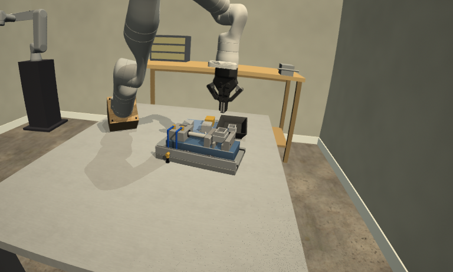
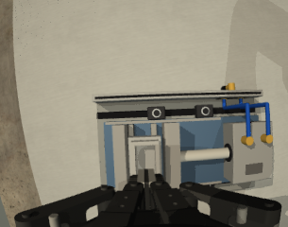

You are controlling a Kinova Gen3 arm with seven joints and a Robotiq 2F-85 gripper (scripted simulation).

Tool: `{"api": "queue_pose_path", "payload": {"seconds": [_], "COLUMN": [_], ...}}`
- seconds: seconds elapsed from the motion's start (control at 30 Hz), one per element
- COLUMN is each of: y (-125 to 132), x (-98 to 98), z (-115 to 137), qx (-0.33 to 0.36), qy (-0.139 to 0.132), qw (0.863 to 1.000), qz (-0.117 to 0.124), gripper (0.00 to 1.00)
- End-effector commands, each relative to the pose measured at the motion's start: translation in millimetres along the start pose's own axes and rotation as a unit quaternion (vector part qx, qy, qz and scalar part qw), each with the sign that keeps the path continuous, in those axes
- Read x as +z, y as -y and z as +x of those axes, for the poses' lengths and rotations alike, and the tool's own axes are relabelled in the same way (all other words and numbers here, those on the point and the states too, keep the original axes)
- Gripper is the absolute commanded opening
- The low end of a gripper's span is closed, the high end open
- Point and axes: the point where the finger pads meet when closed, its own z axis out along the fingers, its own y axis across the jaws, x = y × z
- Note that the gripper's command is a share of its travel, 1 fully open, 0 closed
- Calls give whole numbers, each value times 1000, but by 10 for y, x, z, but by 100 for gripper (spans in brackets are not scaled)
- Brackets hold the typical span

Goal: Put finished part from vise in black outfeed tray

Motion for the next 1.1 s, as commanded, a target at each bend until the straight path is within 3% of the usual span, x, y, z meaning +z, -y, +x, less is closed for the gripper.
{"api": "queue_pose_path", "payload": {"seconds": [0.0,0.07,0.1,1.07], "y": [19,19,19,19], "x": [3,3,3,3], "z": [-8,-8,-8,-8], "qx": [4,4,4,4], "qy": [2,2,2,2], "qw": [1000,1000,1000,1000], "qz": [4,4,4,4], "gripper": [0,0,67,67]}}
